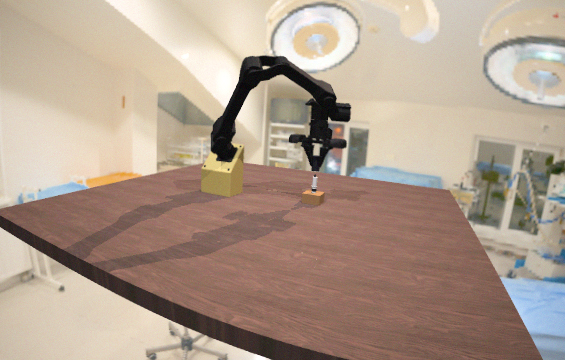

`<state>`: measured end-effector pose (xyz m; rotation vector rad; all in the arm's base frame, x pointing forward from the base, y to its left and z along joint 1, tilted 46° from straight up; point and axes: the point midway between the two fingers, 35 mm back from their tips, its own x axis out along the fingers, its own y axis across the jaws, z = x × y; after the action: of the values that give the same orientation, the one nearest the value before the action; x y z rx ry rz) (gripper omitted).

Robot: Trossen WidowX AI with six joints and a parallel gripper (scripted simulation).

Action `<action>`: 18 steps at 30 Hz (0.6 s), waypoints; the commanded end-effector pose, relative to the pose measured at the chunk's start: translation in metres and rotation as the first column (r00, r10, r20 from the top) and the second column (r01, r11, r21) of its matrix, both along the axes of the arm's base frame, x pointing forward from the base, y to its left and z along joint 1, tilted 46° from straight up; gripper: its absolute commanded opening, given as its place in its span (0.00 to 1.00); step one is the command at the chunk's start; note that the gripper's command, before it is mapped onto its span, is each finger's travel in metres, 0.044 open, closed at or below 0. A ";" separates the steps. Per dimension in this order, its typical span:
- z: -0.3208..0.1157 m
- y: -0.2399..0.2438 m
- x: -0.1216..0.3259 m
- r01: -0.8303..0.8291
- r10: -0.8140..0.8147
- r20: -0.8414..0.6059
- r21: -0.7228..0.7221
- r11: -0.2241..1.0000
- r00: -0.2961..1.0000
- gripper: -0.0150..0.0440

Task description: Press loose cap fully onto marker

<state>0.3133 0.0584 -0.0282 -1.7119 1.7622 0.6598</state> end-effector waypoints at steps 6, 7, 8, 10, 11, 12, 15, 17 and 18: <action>-0.007 -0.008 0.002 -0.007 0.007 0.000 -0.003 1.000 1.000 0.25; -0.009 -0.009 0.002 -0.007 0.007 0.000 -0.003 1.000 1.000 0.25; -0.010 -0.010 0.002 -0.007 0.007 0.000 -0.003 1.000 1.000 0.25; -0.012 -0.012 0.002 -0.007 0.007 0.000 -0.003 1.000 1.000 0.25; -0.013 -0.014 0.002 -0.007 0.007 0.000 -0.003 1.000 1.000 0.25; -0.014 -0.015 0.002 -0.007 0.007 0.000 -0.003 1.000 1.000 0.25; -0.018 -0.018 0.002 -0.007 0.007 0.000 -0.003 1.000 1.000 0.25; -0.020 -0.021 0.002 -0.007 0.007 0.000 -0.003 1.000 1.000 0.25; -0.021 -0.022 0.002 -0.007 0.007 0.000 -0.004 1.000 1.000 0.25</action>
<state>0.3150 0.0403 -0.0466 -1.7127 1.7603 0.6595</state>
